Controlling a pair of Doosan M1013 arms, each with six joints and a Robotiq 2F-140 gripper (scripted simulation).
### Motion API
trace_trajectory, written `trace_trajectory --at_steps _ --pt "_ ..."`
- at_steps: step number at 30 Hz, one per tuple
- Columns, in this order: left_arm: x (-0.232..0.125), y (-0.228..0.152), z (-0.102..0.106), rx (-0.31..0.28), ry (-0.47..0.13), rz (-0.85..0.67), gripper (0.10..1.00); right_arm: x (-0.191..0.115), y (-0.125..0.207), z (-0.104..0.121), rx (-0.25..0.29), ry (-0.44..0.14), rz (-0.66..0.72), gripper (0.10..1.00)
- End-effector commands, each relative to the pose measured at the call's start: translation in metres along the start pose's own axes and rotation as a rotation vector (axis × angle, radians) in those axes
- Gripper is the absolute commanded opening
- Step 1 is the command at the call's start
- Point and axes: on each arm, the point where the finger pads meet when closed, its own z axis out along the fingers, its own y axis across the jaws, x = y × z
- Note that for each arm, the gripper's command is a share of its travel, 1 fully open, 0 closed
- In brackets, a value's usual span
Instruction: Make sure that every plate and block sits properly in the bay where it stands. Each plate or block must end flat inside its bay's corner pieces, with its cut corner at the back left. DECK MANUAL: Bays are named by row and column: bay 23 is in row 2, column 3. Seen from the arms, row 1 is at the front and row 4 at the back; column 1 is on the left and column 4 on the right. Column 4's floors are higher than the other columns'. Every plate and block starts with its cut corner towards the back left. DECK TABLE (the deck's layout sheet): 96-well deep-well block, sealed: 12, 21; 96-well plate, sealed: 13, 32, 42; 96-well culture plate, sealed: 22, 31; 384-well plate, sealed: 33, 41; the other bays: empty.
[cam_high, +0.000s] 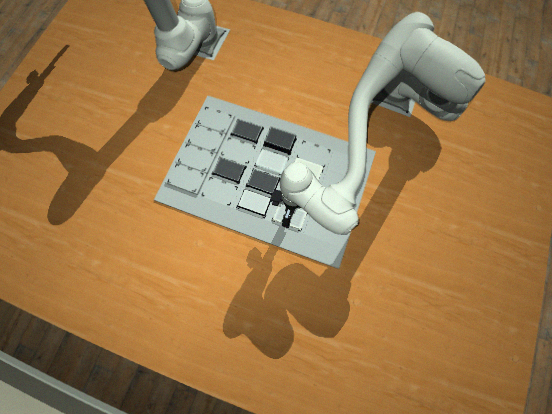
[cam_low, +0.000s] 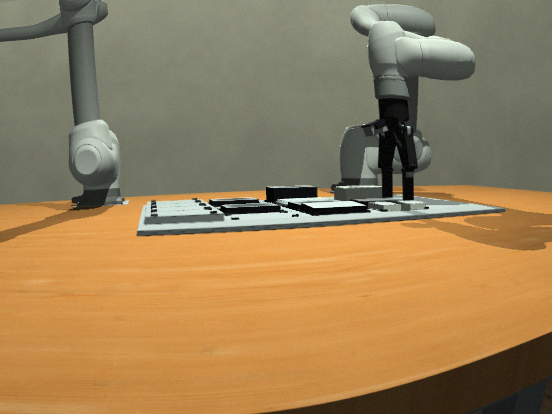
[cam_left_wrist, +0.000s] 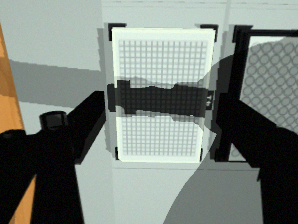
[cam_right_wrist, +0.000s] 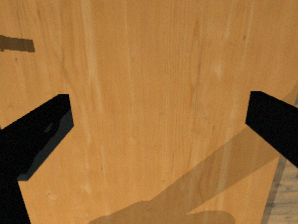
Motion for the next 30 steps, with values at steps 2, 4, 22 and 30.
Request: trace_trajectory --at_steps 2,4,22,30 --pt "0.0 -0.001 -0.007 0.002 0.0 0.0 0.698 0.0 0.0 -0.001 0.0 0.001 0.0 1.0" --pt "0.0 -0.001 -0.01 0.002 0.0 0.0 0.698 0.0 0.0 -0.001 0.0 0.001 0.0 1.0" --pt "0.0 -0.001 -0.031 0.002 0.0 0.0 0.698 0.0 0.0 -0.001 0.0 0.001 0.0 1.0" --pt "0.0 -0.001 -0.04 0.002 0.0 0.0 0.698 0.0 0.0 -0.001 0.0 0.001 0.0 1.0"
